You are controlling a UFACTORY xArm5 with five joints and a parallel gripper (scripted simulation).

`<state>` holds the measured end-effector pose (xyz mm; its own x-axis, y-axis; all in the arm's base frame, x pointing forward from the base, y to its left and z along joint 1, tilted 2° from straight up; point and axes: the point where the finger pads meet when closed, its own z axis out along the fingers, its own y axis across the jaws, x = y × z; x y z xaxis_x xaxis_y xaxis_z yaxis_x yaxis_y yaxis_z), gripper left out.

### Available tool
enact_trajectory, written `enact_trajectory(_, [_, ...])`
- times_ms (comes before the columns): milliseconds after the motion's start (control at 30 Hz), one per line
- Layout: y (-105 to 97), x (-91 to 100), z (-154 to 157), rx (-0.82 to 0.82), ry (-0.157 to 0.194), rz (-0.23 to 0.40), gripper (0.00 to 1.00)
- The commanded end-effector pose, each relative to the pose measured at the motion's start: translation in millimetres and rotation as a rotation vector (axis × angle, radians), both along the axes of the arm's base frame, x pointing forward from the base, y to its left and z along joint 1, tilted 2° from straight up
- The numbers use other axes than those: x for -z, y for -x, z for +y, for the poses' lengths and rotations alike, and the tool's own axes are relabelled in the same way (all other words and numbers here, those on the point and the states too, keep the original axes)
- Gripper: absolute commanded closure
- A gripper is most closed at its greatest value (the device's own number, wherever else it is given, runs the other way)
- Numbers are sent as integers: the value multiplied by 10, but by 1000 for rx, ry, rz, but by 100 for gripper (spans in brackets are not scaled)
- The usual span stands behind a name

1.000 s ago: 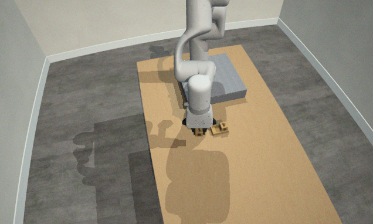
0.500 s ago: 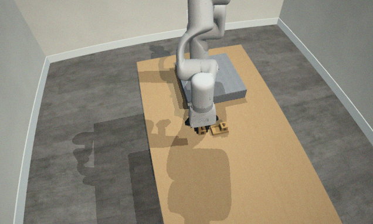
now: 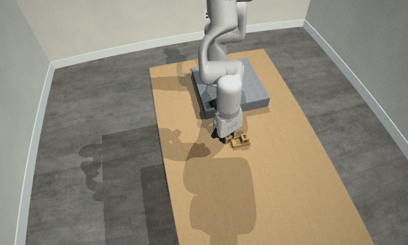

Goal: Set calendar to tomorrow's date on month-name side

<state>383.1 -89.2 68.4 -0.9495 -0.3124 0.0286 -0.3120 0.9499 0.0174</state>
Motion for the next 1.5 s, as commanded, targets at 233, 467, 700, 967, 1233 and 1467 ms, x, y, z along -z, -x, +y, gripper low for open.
enact_trajectory(233, [78, -38, 218, -387, -10, -6, 71])
enact_trajectory(467, [130, -48, 327, -582, -15, -6, 71])
enact_trajectory(700, [189, -57, 438, -789, -21, -7, 71])
enact_trajectory(967, [257, -64, 556, -1016, -28, -7, 71])
enact_trajectory(1233, [312, -69, 645, -1192, -34, -6, 71])
enact_trajectory(1467, [313, -69, 646, -1195, -34, -6, 71])
